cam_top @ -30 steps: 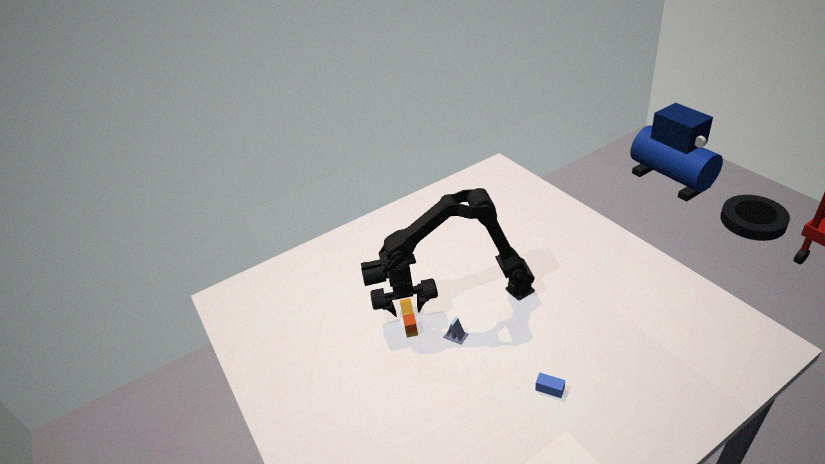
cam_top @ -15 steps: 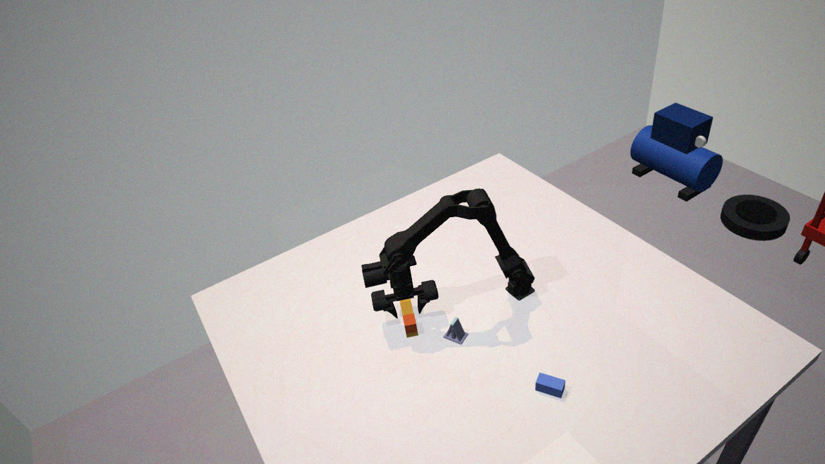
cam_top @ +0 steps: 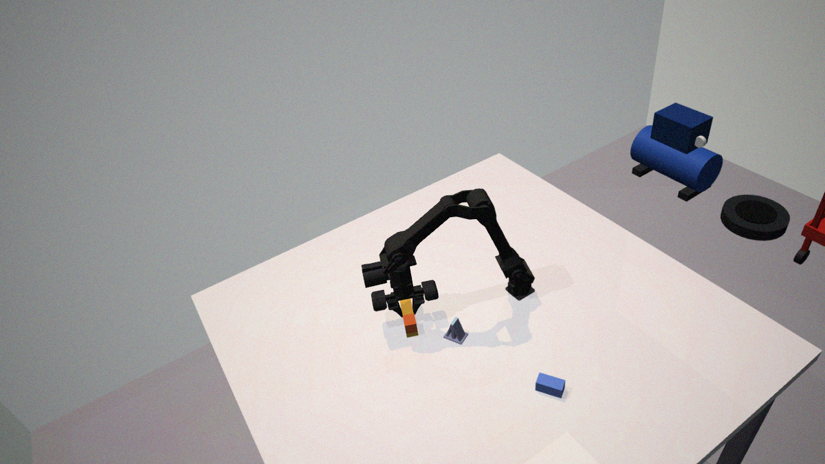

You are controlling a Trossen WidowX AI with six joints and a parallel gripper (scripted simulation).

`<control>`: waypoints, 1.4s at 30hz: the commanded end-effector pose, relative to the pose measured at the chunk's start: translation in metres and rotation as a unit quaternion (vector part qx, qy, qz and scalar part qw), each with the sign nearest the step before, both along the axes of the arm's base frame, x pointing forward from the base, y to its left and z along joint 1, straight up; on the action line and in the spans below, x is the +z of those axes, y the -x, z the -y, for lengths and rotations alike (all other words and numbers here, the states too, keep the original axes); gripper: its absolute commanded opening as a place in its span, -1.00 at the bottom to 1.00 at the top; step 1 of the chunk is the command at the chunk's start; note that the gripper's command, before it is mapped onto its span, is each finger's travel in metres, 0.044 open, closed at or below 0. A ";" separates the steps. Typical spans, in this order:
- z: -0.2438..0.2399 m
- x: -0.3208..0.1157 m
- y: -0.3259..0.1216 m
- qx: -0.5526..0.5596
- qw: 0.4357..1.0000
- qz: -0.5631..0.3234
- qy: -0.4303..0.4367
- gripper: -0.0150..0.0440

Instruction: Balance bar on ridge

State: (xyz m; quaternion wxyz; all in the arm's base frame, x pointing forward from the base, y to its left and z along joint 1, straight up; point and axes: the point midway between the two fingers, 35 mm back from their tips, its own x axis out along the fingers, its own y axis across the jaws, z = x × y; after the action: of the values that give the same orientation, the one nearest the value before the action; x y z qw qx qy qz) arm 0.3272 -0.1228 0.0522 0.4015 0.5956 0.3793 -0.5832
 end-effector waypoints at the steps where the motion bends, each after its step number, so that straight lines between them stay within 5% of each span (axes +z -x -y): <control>1: 0.000 0.000 0.000 0.000 1.000 0.000 0.000 -0.23; 4: 0.000 0.006 -0.001 0.000 1.000 0.000 0.000 -0.49; 42: -0.001 0.105 0.001 -0.002 1.000 0.002 -0.002 -0.49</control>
State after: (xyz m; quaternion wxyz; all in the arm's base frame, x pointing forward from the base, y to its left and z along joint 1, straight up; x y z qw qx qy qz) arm 0.3258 -0.1223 0.1433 0.3968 0.5924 0.3839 -0.5867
